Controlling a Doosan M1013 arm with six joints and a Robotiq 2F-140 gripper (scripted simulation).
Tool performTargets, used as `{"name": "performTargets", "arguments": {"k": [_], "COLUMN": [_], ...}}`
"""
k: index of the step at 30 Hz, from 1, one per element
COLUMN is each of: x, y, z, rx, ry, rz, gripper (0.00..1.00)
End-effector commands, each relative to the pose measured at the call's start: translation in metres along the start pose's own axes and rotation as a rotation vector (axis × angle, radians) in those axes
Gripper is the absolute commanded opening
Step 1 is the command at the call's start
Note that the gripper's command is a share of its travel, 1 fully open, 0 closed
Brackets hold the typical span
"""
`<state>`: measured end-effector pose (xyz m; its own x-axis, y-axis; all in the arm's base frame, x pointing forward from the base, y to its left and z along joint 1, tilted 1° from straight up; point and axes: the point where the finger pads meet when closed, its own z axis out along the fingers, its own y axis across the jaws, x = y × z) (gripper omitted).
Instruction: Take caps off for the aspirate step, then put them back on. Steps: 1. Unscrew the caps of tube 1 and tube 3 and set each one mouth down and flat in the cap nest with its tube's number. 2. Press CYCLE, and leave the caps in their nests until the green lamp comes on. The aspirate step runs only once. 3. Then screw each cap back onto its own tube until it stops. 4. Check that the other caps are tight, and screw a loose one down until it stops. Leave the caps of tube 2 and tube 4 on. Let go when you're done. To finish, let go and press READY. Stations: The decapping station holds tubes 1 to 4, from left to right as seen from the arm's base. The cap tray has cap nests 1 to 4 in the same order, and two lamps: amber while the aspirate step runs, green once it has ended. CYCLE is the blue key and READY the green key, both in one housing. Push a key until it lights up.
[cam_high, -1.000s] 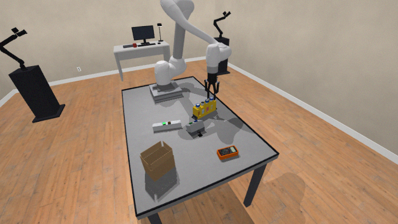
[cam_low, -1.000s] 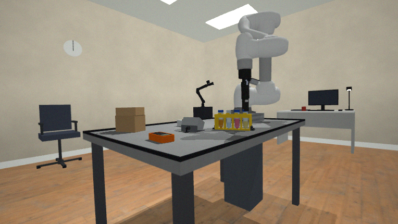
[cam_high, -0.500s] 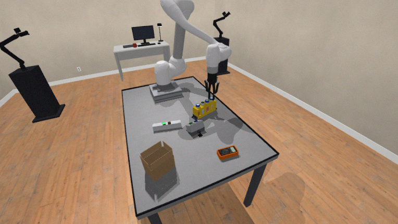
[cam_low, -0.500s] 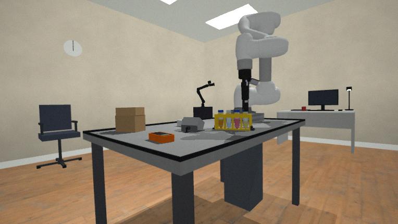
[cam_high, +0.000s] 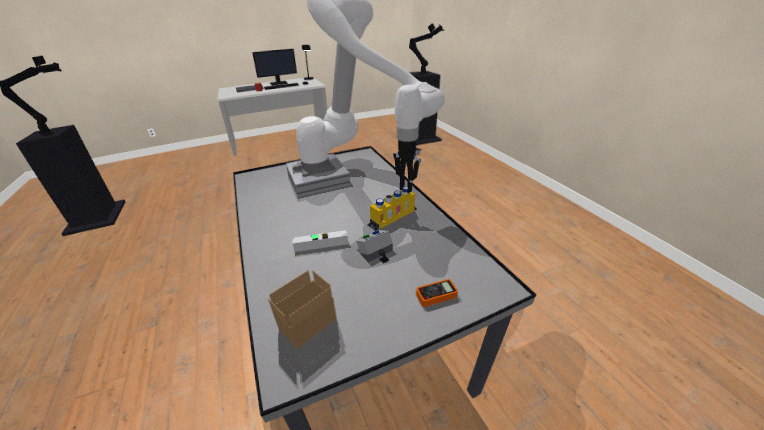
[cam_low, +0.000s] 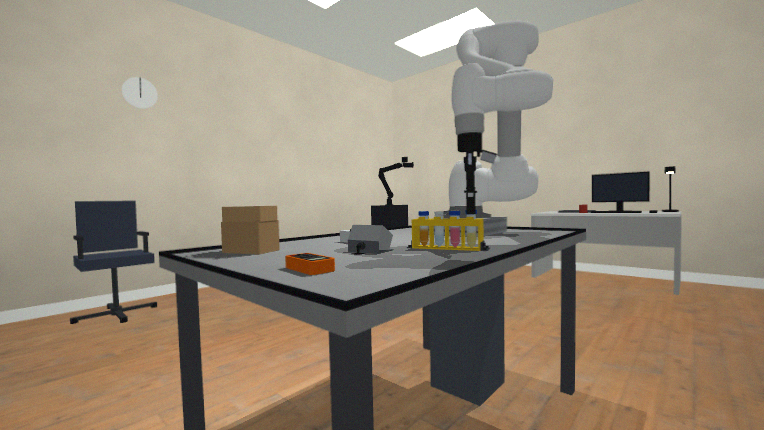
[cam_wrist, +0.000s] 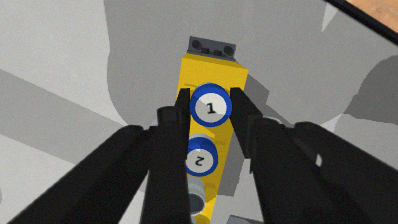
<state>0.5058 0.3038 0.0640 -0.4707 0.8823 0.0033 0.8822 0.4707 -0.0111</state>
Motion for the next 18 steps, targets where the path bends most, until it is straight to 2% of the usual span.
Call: {"name": "performTargets", "arguments": {"k": [1, 11, 18], "x": [0.0001, 0.0001, 0.0001], "y": [0.0004, 0.0004, 0.0004], "z": [-0.0006, -0.0006, -0.0005], "rx": [-0.001, -0.002, -0.002], "ry": [-0.004, -0.004, -0.004], "rz": [0.13, 0.463, 0.582], "gripper": [0.3, 0.3, 0.3]}}
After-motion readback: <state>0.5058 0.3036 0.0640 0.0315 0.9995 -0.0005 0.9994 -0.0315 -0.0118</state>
